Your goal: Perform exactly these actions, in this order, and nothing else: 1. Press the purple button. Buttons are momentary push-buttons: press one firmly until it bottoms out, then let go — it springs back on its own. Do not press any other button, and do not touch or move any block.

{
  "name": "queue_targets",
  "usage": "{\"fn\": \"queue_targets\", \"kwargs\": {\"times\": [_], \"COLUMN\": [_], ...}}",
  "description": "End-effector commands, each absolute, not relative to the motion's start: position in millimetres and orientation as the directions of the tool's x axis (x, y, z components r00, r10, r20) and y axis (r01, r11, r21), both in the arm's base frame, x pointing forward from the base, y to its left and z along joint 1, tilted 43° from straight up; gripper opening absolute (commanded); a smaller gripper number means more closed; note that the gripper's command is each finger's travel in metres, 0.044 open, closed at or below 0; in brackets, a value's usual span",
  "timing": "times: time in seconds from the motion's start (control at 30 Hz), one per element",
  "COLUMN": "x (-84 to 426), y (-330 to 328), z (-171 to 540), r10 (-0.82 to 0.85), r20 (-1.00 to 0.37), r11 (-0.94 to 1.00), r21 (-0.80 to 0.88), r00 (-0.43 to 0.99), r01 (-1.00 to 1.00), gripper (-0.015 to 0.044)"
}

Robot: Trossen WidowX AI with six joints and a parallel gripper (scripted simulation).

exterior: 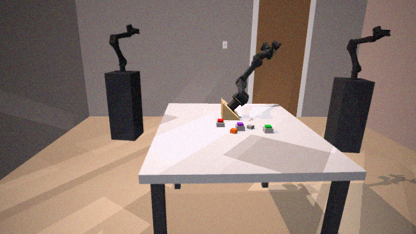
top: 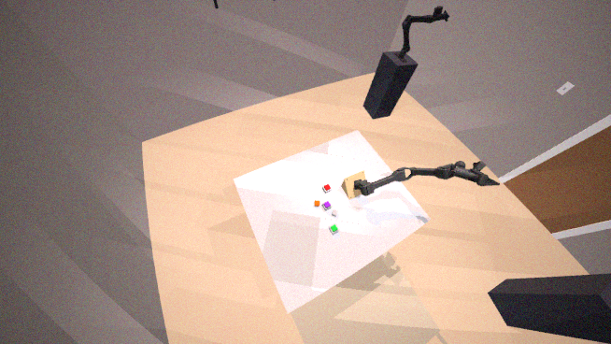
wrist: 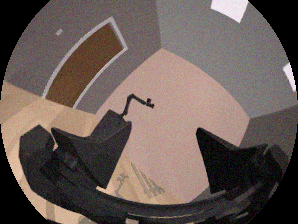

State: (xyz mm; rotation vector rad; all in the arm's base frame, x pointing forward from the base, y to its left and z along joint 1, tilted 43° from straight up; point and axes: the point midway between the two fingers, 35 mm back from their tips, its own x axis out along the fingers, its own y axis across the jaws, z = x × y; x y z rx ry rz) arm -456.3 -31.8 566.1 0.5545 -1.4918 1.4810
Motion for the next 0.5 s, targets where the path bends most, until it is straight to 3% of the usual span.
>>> {"fn": "queue_targets", "kwargs": {"times": [0.0, 0.07, 0.23, 0.47], "x": [-450.0, -397.7, -343.2, -209.7], "y": [-29.2, -9.3, 8.3, 40.3], "z": [570.9, 606.1, 634.0, 672.8], "r10": [0.292, 0.330, 0.362, 0.415], "r20": [0.845, 0.890, 0.916, 0.897], "r11": [0.180, 0.259, 0.337, 0.513], "r21": [-0.510, -0.404, -0.303, -0.091], "r00": [-0.449, -0.313, -0.174, 0.153], "r01": [-0.841, -0.877, -0.892, -0.854], "gripper": [0.0400, 0.0400, 0.0400, 0.0400]}}
